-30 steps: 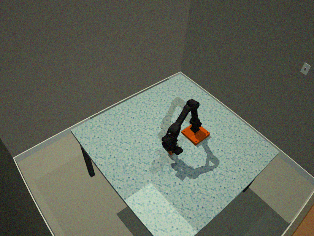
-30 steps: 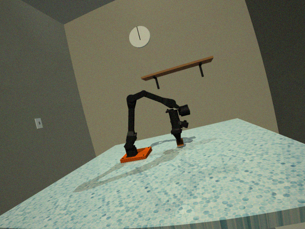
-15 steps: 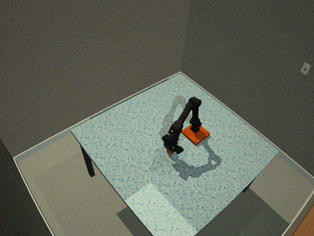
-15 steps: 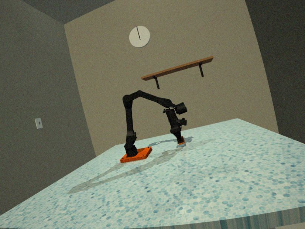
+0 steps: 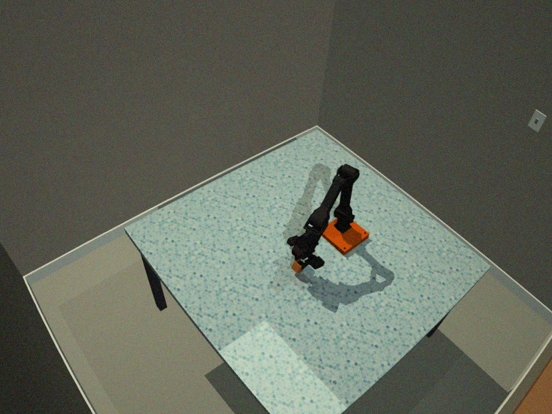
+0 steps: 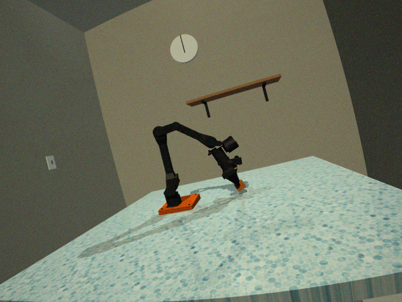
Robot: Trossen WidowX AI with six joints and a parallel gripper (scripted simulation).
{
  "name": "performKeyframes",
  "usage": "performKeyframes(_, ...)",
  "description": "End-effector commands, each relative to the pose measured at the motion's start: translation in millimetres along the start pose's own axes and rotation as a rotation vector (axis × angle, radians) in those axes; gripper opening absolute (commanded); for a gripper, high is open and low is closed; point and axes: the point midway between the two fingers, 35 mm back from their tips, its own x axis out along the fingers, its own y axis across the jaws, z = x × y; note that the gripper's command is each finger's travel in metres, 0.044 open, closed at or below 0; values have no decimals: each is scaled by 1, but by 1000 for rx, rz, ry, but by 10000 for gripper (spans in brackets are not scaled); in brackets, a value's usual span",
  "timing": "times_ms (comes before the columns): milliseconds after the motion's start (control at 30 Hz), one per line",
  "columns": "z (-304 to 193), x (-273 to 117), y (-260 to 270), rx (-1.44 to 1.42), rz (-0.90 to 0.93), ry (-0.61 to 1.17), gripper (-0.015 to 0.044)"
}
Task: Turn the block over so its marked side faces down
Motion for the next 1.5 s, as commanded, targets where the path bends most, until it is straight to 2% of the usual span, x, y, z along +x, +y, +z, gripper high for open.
performKeyframes(0,0,-2,0,-3,-1,-80,0)
performKeyframes(167,-3,-3,-1,2,0,-158,0)
performKeyframes(467,-2,1,0,1,1,-190,0)
performKeyframes(933,0,27,4,3,1,-404,0)
performKeyframes(1467,-12,29,1,1,1,-637,0)
